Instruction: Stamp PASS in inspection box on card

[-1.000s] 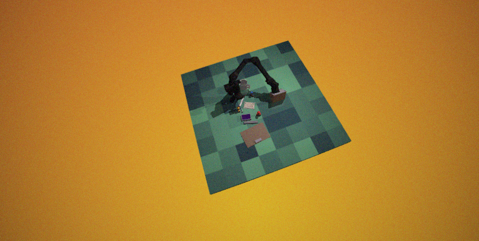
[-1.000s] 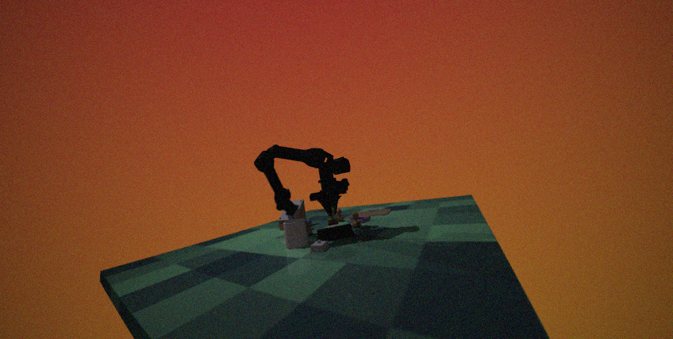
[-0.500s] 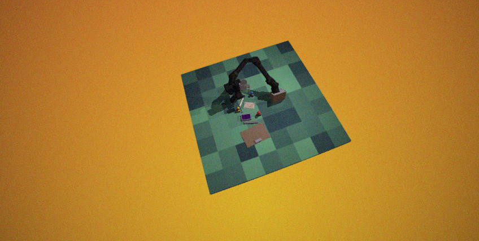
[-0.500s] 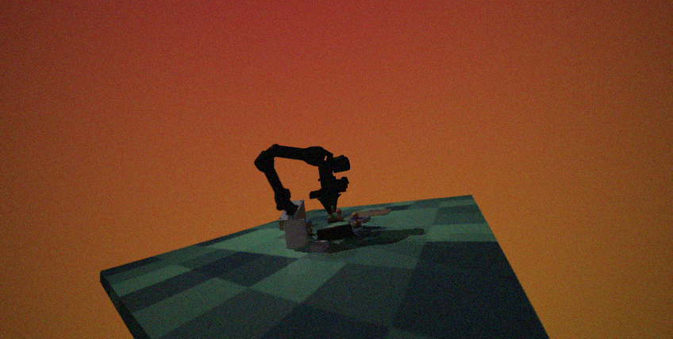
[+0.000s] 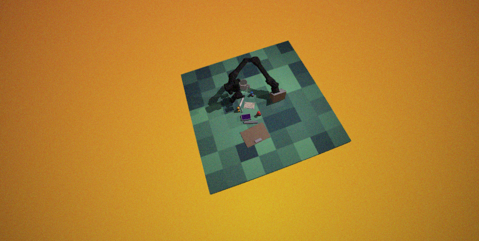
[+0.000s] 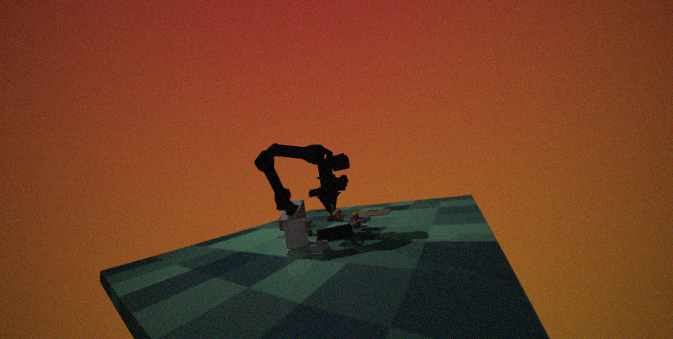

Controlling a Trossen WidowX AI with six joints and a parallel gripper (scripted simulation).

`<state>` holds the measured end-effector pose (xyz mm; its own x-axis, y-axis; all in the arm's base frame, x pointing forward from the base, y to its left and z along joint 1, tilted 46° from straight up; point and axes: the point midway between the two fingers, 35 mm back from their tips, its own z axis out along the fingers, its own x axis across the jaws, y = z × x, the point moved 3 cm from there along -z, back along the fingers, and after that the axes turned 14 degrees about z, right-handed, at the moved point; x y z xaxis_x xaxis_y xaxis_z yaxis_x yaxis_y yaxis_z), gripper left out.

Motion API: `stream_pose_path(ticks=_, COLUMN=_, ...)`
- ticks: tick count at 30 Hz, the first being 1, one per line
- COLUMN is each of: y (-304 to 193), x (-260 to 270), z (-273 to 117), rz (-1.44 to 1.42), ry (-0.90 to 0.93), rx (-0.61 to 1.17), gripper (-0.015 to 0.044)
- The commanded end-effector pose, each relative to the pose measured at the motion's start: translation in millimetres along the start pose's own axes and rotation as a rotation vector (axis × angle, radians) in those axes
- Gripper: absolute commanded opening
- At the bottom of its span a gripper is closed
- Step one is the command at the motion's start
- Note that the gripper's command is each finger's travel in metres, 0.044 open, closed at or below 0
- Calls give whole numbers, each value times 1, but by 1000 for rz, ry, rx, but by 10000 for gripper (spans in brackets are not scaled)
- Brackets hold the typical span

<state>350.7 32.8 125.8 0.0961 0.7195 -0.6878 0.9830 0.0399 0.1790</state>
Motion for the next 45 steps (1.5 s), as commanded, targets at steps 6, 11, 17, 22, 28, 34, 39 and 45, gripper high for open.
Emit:
stream_pose_path(ticks=6, y=0, x=-1, z=-7, rz=7, ry=9, rx=-4, gripper=0)
stream_pose_path(ticks=11, y=0, x=-1, z=-9, rz=7, ry=9, rx=-3, gripper=0)
stream_pose_path(ticks=17, y=0, x=-1, z=-12, rz=8, ry=9, rx=-2, gripper=0)
stream_pose_path(ticks=22, y=1, x=24, z=-13, rz=7, ry=18, rx=-2, gripper=0)
stream_pose_path(ticks=28, y=-2, x=68, z=-15, rz=5, ry=28, rx=-2, gripper=0)
stream_pose_path(ticks=34, y=-10, x=111, z=-16, rz=5, ry=32, rx=0, gripper=0)
stream_pose_path(ticks=39, y=-21, x=147, z=-17, rz=5, ry=32, rx=0, gripper=0)
stream_pose_path(ticks=45, y=-39, x=188, z=-15, rz=7, ry=26, rx=0, gripper=0)
